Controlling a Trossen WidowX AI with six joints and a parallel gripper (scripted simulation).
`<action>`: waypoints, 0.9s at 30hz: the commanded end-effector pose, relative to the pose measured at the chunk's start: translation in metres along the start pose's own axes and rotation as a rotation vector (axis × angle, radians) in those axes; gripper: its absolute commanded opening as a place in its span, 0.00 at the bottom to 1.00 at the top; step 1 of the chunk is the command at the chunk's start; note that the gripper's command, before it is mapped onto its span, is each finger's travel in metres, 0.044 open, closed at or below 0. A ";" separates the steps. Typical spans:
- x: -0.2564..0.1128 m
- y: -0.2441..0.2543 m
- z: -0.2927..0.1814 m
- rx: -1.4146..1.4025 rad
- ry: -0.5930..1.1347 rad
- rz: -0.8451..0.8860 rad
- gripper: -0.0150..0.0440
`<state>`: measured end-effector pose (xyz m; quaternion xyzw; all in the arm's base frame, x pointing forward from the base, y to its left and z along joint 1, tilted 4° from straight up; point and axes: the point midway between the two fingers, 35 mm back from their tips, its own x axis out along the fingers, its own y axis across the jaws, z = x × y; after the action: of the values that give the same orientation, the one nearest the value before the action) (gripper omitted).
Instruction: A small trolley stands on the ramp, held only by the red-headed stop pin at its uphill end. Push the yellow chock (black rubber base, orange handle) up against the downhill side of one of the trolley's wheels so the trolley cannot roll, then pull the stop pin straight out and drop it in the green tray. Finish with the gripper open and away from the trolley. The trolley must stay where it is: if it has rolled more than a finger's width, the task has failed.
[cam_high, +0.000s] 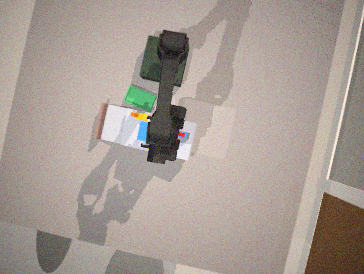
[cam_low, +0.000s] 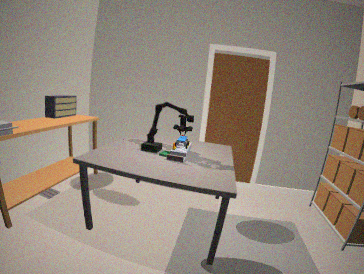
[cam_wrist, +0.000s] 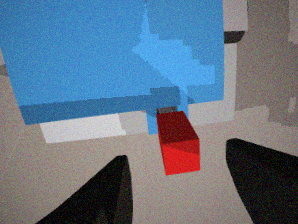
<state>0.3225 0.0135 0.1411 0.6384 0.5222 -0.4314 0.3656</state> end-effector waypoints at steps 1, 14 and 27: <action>0.007 -0.001 0.000 0.008 0.005 -0.006 0.58; 0.026 0.000 0.000 0.008 0.006 -0.006 0.58; 0.040 -0.002 0.000 0.008 0.006 -0.006 0.58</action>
<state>0.3253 0.0268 0.1069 0.6383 0.5231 -0.4313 0.3645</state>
